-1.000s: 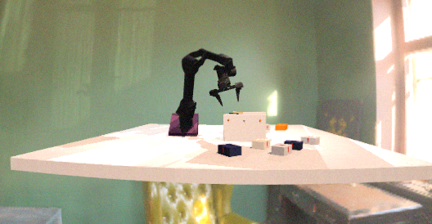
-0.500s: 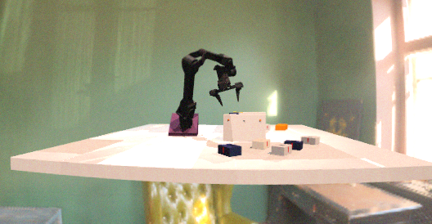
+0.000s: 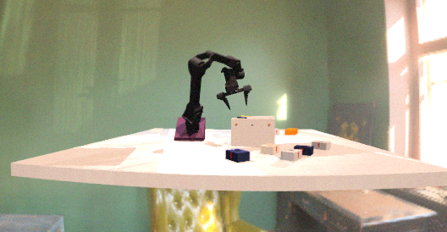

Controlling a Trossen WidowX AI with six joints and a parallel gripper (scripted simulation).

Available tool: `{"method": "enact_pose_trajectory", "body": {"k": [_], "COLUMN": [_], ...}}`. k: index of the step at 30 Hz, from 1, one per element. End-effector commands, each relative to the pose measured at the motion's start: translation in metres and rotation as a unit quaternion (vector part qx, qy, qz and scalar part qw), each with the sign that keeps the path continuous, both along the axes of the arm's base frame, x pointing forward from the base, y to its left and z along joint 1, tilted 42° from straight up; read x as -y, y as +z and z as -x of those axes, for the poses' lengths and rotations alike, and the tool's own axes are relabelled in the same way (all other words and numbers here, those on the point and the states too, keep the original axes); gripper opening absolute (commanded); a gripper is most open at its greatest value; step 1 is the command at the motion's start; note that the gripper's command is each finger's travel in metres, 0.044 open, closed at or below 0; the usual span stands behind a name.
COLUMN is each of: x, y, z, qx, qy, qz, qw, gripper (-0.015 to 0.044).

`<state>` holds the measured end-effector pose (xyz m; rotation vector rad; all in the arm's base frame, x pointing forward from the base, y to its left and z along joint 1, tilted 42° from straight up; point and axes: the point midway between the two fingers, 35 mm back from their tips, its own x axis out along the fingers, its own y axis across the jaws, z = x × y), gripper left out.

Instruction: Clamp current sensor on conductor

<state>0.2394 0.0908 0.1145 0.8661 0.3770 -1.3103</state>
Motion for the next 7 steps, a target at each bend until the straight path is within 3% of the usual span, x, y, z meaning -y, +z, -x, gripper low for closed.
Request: {"method": "enact_pose_trajectory", "body": {"k": [1,7], "x": [-0.0003,0.0], "y": [0.0004,0.0], "z": [0.0001,0.0], "qx": [0.002,0.0], "qy": [-0.002,0.0], "qz": [-0.002,0.0], "qw": [1.0,1.0], "gripper": [0.044,0.044]}}
